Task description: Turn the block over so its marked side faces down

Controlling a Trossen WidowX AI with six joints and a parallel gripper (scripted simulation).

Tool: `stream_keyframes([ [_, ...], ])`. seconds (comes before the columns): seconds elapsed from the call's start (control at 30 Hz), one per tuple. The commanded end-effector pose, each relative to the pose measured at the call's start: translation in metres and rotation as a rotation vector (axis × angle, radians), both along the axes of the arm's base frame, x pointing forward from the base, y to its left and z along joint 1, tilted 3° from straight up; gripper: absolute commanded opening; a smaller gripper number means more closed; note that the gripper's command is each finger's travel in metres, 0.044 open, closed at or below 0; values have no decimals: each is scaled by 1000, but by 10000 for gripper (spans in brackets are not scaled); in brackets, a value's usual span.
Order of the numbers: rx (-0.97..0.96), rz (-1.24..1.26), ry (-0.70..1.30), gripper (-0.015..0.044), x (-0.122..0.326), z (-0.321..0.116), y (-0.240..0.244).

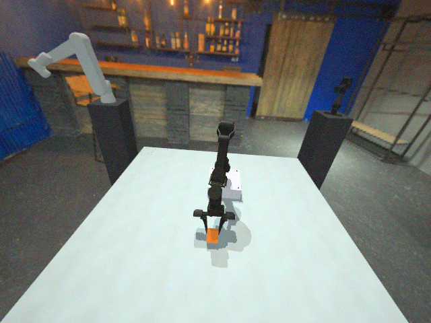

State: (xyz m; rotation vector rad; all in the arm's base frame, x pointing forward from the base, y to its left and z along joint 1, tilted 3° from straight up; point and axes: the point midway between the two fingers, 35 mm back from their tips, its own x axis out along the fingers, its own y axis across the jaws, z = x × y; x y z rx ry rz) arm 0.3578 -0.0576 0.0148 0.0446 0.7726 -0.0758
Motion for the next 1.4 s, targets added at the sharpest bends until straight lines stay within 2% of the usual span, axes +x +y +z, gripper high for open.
stream_keyframes([
  [0.0, 2, -1, -47, 0, -2, -10, 1],
  [0.67, -22, -1, -315, 0, -18, -11, 4],
  [1.33, -25, -1, -349, 0, -20, -7, 5],
  [1.37, -25, -1, -349, 26, -20, -7, 5],
])
